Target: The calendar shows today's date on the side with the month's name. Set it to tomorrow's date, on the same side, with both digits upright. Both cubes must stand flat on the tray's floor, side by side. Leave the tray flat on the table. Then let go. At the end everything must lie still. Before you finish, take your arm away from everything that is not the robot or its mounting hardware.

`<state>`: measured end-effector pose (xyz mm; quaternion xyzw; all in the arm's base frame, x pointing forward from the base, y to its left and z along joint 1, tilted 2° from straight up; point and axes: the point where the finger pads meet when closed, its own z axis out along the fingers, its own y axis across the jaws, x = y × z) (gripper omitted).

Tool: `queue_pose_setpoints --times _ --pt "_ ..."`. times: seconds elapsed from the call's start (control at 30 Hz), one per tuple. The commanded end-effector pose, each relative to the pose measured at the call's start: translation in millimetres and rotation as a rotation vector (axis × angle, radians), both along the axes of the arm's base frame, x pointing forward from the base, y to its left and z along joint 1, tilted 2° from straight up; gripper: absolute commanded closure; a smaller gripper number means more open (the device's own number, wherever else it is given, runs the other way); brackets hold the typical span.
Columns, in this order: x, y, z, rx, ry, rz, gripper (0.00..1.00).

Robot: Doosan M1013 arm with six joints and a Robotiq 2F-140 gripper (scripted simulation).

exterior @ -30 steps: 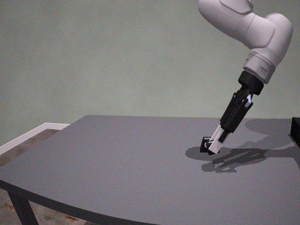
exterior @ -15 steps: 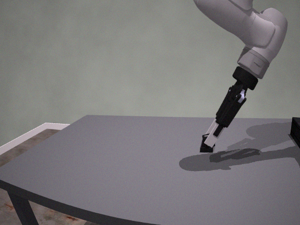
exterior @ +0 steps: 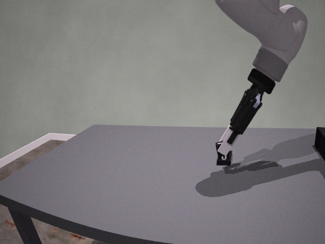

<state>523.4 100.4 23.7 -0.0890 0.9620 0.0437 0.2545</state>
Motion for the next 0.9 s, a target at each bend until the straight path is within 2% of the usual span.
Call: queue_pose_setpoints --times 0.0,0.3,0.43,0.6,0.87 --pt "1 0 1 -0.017 0.027 -0.007 0.83" --pt "2 4 1 -0.011 0.046 0.000 0.83" --pt "4 13 1 -0.003 0.128 0.018 0.83" --pt "4 6 2 -0.046 0.254 0.011 0.83" --pt "8 2 4 -0.066 0.285 0.002 0.83"
